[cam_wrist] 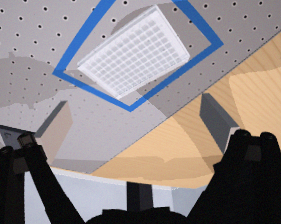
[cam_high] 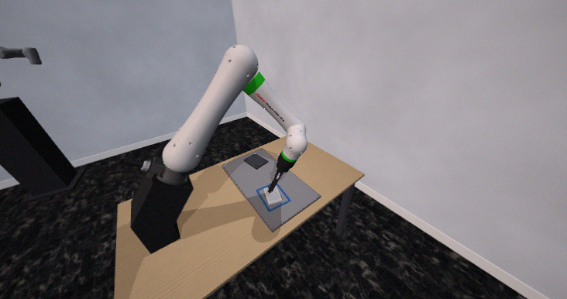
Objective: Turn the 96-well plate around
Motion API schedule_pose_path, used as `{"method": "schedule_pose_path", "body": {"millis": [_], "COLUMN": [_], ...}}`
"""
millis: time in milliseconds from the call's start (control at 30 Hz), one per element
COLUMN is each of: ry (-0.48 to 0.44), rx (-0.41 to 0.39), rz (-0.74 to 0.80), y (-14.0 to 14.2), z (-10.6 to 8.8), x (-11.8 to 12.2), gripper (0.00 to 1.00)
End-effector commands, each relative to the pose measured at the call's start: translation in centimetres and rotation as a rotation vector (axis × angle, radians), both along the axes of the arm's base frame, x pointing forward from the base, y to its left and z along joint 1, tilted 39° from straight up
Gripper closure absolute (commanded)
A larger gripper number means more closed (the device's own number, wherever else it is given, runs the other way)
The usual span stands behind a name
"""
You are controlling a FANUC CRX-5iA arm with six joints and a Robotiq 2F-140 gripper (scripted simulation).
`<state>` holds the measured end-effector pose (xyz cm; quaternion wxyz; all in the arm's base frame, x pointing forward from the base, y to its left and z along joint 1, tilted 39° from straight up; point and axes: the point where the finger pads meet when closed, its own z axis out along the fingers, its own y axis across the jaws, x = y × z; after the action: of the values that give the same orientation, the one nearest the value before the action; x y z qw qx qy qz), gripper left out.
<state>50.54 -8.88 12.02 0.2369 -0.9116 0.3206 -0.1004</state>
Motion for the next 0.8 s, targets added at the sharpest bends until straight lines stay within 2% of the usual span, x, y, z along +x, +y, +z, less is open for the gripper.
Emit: {"method": "schedule_pose_path", "body": {"millis": [0, 367, 433, 767], "ry": [0.007, 0.031, 0.031, 0.053], "rx": [0.064, 0.295, 0.295, 0.506], "rz": [-0.077, -0.361, -0.361, -0.618], "y": [0.00, 0.00, 0.00, 0.00], "z": [-0.02, -0.02, -0.02, -0.02], "x": [-0.02, -0.02, -0.02, -0.02], "gripper": [0.00, 0.00, 0.00, 0.00]}}
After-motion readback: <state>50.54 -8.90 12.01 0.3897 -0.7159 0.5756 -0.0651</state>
